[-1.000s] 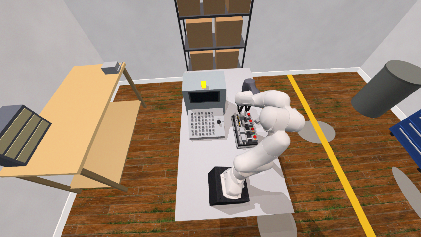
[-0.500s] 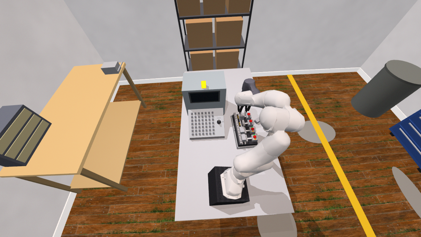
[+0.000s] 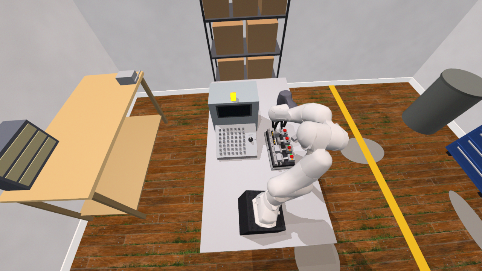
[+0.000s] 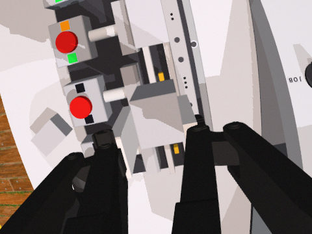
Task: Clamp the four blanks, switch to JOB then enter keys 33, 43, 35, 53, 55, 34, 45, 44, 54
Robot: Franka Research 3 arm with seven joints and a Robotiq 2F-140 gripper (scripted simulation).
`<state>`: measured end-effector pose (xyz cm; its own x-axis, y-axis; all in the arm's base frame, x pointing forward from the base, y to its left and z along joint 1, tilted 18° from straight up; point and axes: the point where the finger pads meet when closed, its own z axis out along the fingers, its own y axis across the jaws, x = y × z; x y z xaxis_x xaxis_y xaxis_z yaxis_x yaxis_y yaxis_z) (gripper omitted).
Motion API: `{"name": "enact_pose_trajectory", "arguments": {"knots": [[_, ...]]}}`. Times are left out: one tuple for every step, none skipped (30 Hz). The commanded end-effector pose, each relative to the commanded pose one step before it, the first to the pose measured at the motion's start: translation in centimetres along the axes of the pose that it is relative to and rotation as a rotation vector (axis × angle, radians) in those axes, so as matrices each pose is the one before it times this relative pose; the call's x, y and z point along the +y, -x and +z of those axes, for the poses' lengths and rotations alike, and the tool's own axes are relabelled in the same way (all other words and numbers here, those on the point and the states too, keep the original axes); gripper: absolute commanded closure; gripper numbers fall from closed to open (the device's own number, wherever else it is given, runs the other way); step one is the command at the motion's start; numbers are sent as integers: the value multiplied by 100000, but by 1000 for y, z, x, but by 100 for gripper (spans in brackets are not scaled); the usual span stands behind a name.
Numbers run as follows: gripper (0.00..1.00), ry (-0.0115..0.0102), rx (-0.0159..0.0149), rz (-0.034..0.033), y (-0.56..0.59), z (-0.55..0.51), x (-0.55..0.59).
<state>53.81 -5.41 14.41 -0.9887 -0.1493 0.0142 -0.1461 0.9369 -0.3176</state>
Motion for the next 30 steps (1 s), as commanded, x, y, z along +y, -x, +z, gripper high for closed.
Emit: {"name": "enact_pose_trajectory", "arguments": {"knots": [[100, 101, -677, 595, 202, 328, -79], [100, 0, 0, 0, 0, 119, 0], [100, 0, 0, 0, 0, 125, 1], [100, 0, 0, 0, 0, 0, 0], [100, 0, 0, 0, 0, 0, 0], [100, 0, 0, 0, 0, 130, 0], [100, 0, 0, 0, 0, 134, 0], [100, 0, 0, 0, 0, 139, 0], [100, 1, 0, 0, 0, 144, 1], [100, -1, 0, 0, 1, 147, 0], [100, 0, 0, 0, 0, 151, 0], [100, 1, 0, 0, 0, 155, 1], [100, -1, 0, 0, 0, 157, 0], [100, 0, 0, 0, 0, 160, 0], [100, 1, 0, 0, 0, 164, 1], [100, -1, 0, 0, 1, 164, 0], [100, 0, 0, 0, 0, 166, 0], [100, 1, 0, 0, 0, 169, 1], [100, -1, 0, 0, 1, 168, 0], [100, 0, 0, 0, 0, 170, 1], [100, 0, 0, 0, 0, 0, 0], [100, 0, 0, 0, 0, 0, 0], [100, 1, 0, 0, 0, 171, 1], [100, -1, 0, 0, 1, 169, 0], [100, 0, 0, 0, 0, 170, 1], [100, 0, 0, 0, 0, 170, 1], [100, -1, 0, 0, 1, 168, 0], [100, 0, 0, 0, 0, 167, 1], [100, 0, 0, 0, 0, 166, 1], [100, -1, 0, 0, 0, 163, 0]]}}
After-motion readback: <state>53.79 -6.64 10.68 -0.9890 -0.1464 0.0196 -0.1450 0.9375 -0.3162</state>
